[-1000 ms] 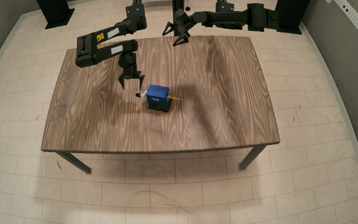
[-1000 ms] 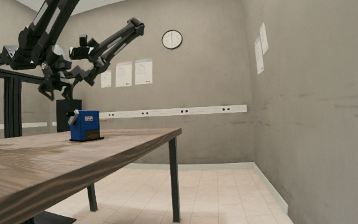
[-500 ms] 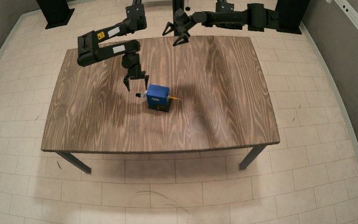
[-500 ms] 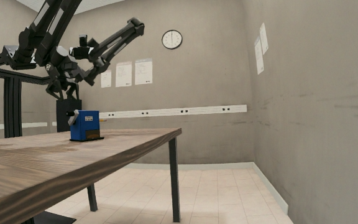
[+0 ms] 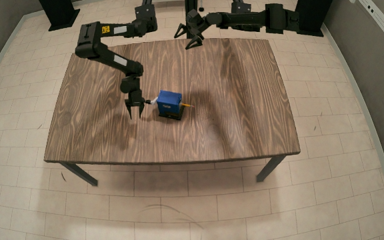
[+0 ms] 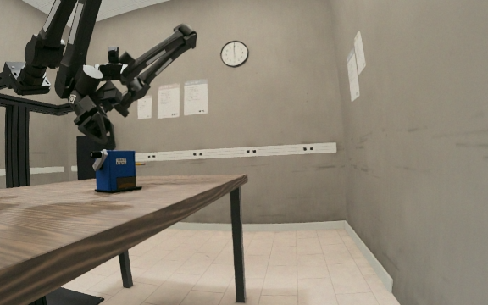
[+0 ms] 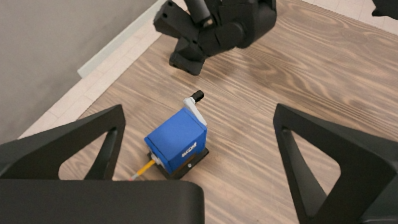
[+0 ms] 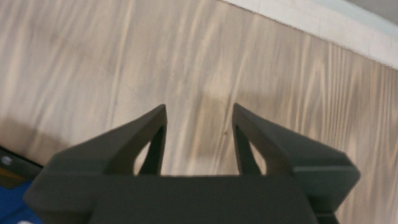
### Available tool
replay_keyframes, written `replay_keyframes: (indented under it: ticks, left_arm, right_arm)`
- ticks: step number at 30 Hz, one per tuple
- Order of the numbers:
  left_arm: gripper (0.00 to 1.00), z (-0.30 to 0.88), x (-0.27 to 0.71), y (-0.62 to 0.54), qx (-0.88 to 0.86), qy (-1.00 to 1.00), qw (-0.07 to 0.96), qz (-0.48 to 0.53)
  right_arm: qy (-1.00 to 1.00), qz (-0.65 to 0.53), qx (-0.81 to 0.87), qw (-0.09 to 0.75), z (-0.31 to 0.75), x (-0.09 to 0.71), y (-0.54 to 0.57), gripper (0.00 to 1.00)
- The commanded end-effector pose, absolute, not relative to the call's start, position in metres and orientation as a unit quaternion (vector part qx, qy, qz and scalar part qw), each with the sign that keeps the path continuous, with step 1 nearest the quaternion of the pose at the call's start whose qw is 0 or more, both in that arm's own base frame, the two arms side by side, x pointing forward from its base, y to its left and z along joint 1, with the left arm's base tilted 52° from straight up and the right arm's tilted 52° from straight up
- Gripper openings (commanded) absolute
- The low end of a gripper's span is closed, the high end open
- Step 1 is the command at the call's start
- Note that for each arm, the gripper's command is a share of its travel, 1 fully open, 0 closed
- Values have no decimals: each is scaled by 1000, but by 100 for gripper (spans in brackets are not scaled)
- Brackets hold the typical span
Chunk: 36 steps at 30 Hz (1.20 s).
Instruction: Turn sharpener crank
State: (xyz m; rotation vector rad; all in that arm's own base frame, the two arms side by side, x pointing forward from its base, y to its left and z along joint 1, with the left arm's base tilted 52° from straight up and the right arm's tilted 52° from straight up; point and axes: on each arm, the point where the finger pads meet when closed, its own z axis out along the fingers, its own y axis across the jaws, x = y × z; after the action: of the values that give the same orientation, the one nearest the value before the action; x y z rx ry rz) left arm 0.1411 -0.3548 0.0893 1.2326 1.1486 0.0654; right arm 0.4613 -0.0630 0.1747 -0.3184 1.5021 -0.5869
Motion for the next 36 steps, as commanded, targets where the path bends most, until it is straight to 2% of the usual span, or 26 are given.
replay_keyframes:
  ticks: [1,14,24,30,36]
  left_arm:
    - [100,92,140,-360,547,501,670,29]
    - [100,92,140,-360,547,501,670,29]
    - [100,92,140,-360,547,501,670,29]
    - [100,92,140,-360,547,501,670,29]
    - [100,92,140,-360,547,501,670,29]
  right_arm:
    - [693,-302,-239,609,154,454,-66,46]
    - [648,-296,-517,474,135,443,-74,46]
    - [609,-260,-598,452,136,422,-71,46]
    - [610,-181,-631,444,80,383,-32,46]
    - [603,-177,-631,456,89,397,-29,46]
